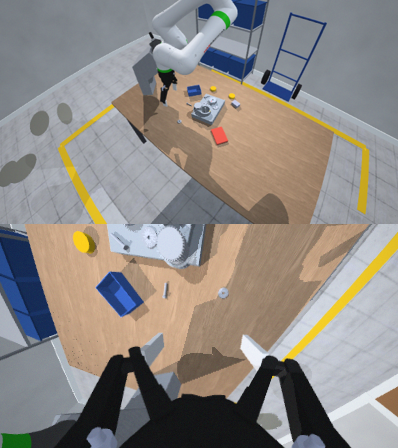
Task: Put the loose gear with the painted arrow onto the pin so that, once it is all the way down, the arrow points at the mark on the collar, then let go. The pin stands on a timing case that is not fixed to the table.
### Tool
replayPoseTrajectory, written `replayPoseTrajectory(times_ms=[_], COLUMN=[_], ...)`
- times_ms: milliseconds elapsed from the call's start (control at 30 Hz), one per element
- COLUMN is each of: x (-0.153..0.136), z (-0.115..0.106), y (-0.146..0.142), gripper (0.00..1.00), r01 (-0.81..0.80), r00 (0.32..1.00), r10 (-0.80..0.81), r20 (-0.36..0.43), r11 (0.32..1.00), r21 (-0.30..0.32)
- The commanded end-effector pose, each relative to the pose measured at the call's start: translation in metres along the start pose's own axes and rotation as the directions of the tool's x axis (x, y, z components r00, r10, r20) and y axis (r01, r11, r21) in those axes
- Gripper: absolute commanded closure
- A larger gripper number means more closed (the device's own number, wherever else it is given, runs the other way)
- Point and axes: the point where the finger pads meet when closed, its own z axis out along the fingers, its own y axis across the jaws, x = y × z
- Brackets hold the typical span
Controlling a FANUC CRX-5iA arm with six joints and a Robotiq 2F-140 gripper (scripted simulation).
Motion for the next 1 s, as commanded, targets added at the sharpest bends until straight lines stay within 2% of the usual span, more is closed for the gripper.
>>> replayPoseTrajectory(times_ms=[0,167,467,533,567,767,967], x=[0.058,0.097,0.176,0.176,0.201,0.245,0.252], z=[0.008,0.011,0.026,0.026,0.03,0.037,0.038], y=[-0.04,-0.066,-0.125,-0.125,-0.144,-0.18,-0.185], gripper=[0.0,0.0,0.0,0.0,0.0,0.0,0.0], r01=[-0.065,-0.085,-0.087,-0.087,-0.087,-0.087,-0.087], r00=[0.994,0.989,0.988,0.988,0.988,0.988,0.988], r10=[0.059,0.075,0.077,0.077,0.077,0.077,0.077], r20=[-0.093,-0.129,-0.132,-0.132,-0.132,-0.132,-0.132], r11=[0.996,0.994,0.993,0.993,0.993,0.993,0.993], r21=[-0.06,-0.073,-0.074,-0.074,-0.074,-0.074,-0.074])
